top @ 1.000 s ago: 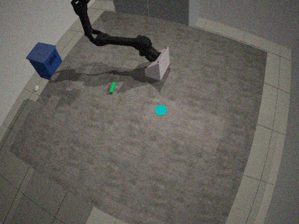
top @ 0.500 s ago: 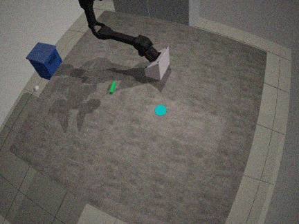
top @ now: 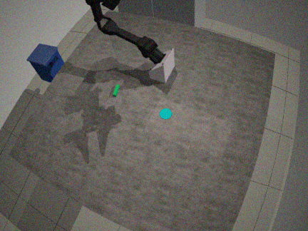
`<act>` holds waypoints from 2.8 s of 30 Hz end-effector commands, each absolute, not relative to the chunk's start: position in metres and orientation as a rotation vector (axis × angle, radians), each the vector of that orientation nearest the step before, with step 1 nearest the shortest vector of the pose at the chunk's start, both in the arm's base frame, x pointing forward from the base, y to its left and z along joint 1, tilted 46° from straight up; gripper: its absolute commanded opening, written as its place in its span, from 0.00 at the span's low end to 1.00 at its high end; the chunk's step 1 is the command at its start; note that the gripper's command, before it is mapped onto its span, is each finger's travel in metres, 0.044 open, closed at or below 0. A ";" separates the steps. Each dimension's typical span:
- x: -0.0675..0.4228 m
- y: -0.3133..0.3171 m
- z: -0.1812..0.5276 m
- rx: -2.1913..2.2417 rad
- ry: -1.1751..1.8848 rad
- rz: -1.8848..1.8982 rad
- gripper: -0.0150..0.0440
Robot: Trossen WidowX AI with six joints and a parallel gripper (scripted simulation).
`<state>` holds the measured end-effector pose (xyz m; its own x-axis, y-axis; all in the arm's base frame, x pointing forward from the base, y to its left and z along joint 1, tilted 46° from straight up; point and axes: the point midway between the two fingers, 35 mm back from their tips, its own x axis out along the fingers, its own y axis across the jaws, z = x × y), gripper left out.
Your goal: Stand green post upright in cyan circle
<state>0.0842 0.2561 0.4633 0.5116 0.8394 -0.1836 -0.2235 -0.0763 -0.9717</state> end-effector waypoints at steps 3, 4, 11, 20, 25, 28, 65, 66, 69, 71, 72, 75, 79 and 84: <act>0.113 0.260 0.430 -1.404 -0.385 0.933 0.65; 0.118 0.260 0.425 -1.407 -0.352 0.925 0.65; 0.152 0.253 0.390 -1.414 -0.125 0.859 0.65; 0.193 0.232 0.346 -1.395 0.160 0.745 0.65; 0.213 0.215 0.323 -1.373 0.313 0.669 0.65; 0.224 0.204 0.309 -1.357 0.402 0.620 0.65; 0.262 0.010 0.180 -1.006 1.321 -0.155 0.65; 0.261 0.005 0.178 -0.995 1.341 -0.179 0.65; 0.255 -0.011 0.171 -0.961 1.400 -0.250 0.65; 0.251 -0.021 0.167 -0.939 1.436 -0.295 0.65; 0.250 -0.024 0.165 -0.930 1.450 -0.313 0.65; 0.247 -0.031 0.163 -0.916 1.474 -0.342 0.65; 0.248 -0.033 0.161 -0.914 1.475 -0.343 0.65; 0.262 -0.076 0.113 -0.904 1.476 -0.334 0.65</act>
<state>0.2605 -0.0484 0.1404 0.1422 -0.6910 -0.7088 -0.3144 0.6474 -0.6942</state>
